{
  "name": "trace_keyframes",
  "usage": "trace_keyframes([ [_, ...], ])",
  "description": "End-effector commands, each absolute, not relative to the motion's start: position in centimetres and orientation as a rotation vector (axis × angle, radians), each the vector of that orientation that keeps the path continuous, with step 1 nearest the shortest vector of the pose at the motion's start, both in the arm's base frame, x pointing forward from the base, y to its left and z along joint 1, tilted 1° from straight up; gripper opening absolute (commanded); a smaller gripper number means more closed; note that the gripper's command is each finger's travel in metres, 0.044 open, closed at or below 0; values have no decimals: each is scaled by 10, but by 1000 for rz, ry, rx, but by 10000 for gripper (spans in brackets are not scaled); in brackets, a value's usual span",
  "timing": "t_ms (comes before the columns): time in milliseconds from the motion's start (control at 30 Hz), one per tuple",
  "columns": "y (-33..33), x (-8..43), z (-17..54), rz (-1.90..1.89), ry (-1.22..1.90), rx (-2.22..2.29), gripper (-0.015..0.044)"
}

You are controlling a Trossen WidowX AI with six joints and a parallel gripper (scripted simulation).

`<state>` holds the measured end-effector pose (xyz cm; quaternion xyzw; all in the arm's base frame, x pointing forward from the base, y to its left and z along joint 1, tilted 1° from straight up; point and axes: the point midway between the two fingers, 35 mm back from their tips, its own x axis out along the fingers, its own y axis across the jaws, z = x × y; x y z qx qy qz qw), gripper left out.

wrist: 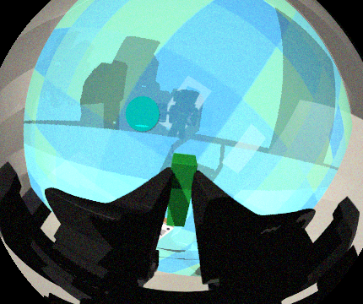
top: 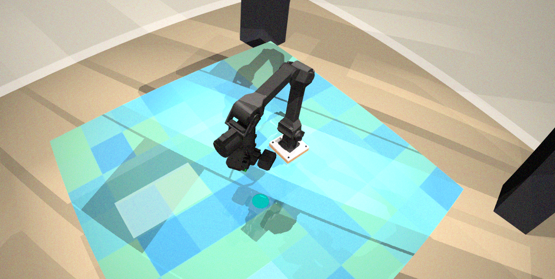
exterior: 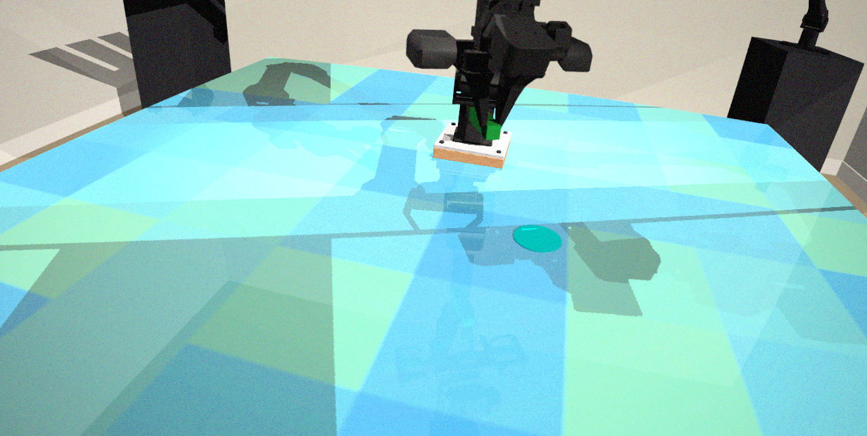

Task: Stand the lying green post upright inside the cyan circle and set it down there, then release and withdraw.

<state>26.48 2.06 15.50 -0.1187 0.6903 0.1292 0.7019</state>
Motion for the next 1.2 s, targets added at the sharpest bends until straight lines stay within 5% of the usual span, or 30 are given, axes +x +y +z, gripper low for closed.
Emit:
trace_keyframes([
  [0,35,267,160,394,1507,-368,23],
  [633,94,259,165,837,1371,-812,23],
  [1167,97,265,159,845,1326,-745,23],
])
